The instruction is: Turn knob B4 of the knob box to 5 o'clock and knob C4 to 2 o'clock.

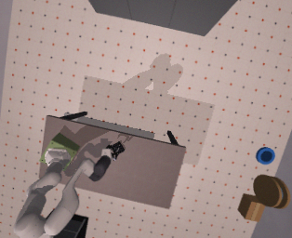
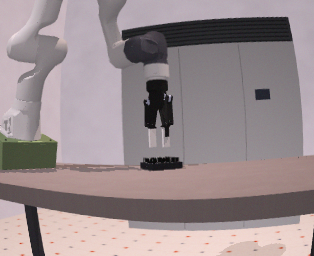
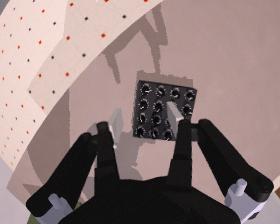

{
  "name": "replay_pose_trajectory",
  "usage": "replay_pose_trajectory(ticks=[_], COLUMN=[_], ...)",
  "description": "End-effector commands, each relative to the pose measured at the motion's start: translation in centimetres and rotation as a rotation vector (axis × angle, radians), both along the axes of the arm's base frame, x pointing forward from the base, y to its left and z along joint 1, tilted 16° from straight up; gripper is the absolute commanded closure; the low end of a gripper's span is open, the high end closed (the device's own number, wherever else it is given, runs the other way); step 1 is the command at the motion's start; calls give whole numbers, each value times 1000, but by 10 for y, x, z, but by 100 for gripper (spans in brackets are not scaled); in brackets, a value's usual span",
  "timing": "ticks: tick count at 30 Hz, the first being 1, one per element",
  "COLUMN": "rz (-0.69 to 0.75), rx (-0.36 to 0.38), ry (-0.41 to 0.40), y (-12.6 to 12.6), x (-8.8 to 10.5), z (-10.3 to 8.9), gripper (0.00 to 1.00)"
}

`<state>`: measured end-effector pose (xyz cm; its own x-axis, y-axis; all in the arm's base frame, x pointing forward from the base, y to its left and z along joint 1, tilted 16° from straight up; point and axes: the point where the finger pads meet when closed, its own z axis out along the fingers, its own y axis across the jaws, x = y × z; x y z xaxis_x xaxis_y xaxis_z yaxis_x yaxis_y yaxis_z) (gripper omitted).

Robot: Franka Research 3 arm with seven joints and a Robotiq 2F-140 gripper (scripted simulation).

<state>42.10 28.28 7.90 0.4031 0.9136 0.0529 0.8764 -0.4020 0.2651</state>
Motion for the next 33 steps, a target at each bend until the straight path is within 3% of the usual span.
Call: replay_pose_trajectory(ticks=[1,6,8,20,33], rz=[20,20,20,20,20], rx=[-1,-1,-1,-1,-1], ry=[3,3,3,3,3], y=[1,3,3,6,7], x=[-2,-8,-8,-24,-26], z=[6,26,26,87,94], gripper=[0,0,0,0,0])
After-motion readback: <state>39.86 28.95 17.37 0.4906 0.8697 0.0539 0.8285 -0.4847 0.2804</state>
